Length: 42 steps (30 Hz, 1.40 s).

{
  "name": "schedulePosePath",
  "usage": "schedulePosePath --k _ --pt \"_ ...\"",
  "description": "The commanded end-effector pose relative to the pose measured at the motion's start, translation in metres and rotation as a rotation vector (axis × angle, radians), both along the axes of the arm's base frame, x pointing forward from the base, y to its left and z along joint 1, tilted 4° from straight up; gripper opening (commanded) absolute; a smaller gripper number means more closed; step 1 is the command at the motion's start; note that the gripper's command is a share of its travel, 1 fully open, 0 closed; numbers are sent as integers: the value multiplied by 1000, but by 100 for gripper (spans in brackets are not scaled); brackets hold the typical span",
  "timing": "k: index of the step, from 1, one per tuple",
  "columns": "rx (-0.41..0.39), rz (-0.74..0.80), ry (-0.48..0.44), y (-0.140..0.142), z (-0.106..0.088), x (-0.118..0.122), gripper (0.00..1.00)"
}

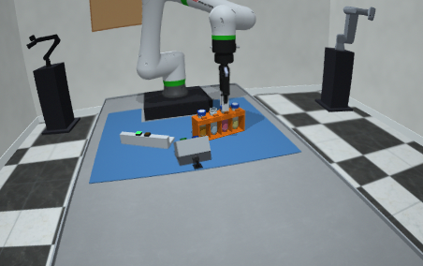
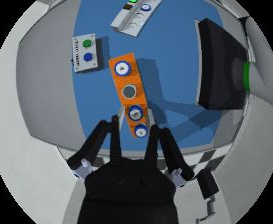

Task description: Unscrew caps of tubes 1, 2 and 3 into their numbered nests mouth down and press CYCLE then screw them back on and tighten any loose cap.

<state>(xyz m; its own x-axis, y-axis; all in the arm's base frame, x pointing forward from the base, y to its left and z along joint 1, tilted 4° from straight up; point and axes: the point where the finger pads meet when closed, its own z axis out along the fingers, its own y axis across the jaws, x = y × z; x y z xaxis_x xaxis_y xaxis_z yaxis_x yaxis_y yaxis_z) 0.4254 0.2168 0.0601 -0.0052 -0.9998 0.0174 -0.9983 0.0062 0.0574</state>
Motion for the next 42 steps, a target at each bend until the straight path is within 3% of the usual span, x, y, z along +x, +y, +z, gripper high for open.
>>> schedulePosePath --k 1,5,7,9,16,25,26,38,42 --pt "22 278 8 0 0 0 35" --pt "32 454 10 0 0 0 35" --pt "32 454 10 0 0 0 35" --pt "42 620 13 0 0 0 35" --pt "59 917 17 0 0 0 35" --pt "59 917 17 0 0 0 35" --pt "59 917 17 0 0 0 0" --pt "59 917 17 0 0 0 0" --pt "54 817 15 0 0 0 0"
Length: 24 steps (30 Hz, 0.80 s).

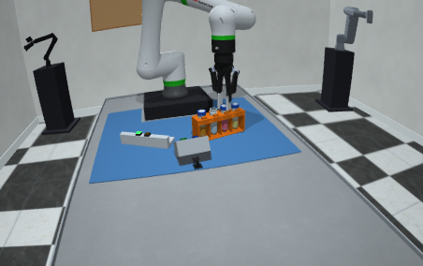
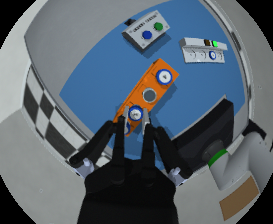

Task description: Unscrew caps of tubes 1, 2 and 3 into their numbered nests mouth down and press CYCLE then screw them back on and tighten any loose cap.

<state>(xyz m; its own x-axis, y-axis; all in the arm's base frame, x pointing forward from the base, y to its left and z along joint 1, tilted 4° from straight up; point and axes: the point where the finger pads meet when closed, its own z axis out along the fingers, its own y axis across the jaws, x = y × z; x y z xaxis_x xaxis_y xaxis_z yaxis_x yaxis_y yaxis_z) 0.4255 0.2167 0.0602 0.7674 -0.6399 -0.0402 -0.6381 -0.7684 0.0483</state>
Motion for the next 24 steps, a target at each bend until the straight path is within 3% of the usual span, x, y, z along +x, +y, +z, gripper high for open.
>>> schedulePosePath --k 1,14,16,21,24 --pt "-7 -114 -2 0 0 0 0" --pt "-46 -753 -9 0 -1 0 0" --pt "-46 -753 -9 0 -1 0 0" --pt "-63 -1009 -12 0 -1 0 0" --pt "-63 -1009 -12 0 -1 0 0"
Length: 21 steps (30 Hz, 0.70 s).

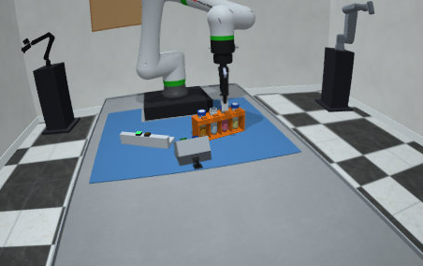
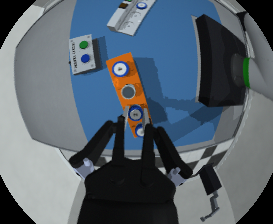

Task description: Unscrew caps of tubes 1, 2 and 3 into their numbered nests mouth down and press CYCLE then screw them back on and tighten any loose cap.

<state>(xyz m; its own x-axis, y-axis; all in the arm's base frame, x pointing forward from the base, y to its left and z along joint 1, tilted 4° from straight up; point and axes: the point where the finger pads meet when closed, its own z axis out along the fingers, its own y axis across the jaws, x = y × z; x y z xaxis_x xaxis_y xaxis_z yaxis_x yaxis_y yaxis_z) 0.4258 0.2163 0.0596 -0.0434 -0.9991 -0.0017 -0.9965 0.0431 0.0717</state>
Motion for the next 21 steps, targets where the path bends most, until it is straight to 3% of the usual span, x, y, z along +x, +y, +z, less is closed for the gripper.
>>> schedulePosePath --k 1,4,5,17,20,21 --pt "-23 -90 -11 0 0 0 0" --pt "-23 -90 -11 0 0 0 0" --pt "-23 -90 -11 0 0 0 35" --pt "-23 -90 -11 0 0 0 35" --pt "-6 159 -10 0 0 0 35" --pt "-6 159 -10 0 0 0 35"
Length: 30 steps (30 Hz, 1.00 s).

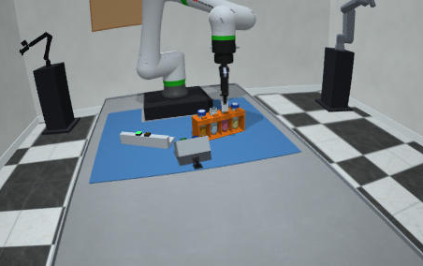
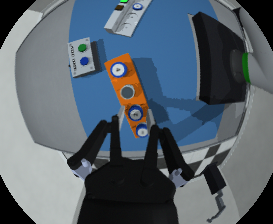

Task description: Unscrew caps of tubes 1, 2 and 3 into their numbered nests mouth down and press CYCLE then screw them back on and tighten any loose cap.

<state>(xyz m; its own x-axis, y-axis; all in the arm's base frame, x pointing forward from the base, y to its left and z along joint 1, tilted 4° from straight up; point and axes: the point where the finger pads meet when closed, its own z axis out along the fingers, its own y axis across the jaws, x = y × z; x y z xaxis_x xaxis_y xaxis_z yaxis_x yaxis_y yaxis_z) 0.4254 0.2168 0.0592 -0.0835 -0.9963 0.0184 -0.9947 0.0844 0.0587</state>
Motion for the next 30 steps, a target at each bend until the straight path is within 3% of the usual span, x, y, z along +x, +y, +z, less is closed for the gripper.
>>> schedulePosePath --k 1,5,7,18,25,26,30 --pt "18 279 5 0 0 0 35" --pt "23 357 6 0 0 0 35" --pt "34 531 8 0 0 0 35" --pt "62 995 14 0 0 0 35" --pt "62 995 14 0 0 0 35" --pt "62 995 14 0 0 0 0" --pt "62 995 14 0 0 0 0"
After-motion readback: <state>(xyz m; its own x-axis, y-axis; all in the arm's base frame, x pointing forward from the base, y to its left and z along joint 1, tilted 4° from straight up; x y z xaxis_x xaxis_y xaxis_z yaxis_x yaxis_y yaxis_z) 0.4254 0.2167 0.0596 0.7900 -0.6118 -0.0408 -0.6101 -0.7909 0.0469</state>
